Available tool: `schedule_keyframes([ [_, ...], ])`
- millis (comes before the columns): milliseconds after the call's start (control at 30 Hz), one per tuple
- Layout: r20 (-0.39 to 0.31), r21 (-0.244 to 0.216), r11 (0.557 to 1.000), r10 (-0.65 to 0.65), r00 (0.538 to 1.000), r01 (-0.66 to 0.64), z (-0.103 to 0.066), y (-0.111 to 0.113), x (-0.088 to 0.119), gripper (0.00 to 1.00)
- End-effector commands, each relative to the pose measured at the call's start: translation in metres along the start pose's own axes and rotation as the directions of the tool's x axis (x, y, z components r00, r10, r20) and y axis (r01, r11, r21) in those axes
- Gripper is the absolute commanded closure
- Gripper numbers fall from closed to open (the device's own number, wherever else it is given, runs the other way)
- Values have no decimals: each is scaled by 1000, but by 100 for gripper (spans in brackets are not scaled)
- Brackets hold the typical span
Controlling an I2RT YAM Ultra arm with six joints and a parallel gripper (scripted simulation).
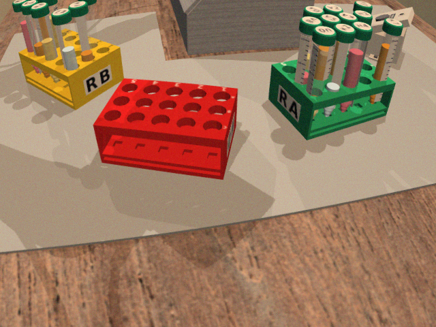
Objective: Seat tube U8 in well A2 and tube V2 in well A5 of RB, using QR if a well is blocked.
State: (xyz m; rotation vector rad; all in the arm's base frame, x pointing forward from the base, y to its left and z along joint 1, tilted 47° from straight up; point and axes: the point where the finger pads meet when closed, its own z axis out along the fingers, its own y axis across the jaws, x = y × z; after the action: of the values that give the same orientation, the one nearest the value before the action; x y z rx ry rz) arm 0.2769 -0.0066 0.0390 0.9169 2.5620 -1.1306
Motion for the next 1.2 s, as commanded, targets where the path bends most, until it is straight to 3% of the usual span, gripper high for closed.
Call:
schedule_keyframes([
  [0,32,14,998,-60,998,59,-3,-26,-14,70],
  [133,31,15,998,-60,998,60,-3,-48,-28,70],
  [400,30,15,998,-60,998,60,-3,-71,-44,70],
  [700,38,-23,999,-37,999,38,-9,-5,-20,70],
  [767,38,-23,999,-37,999,38,-9,-5,-20,70],
  [1167,34,-19,999,-42,999,43,-10,49,13,70],
])
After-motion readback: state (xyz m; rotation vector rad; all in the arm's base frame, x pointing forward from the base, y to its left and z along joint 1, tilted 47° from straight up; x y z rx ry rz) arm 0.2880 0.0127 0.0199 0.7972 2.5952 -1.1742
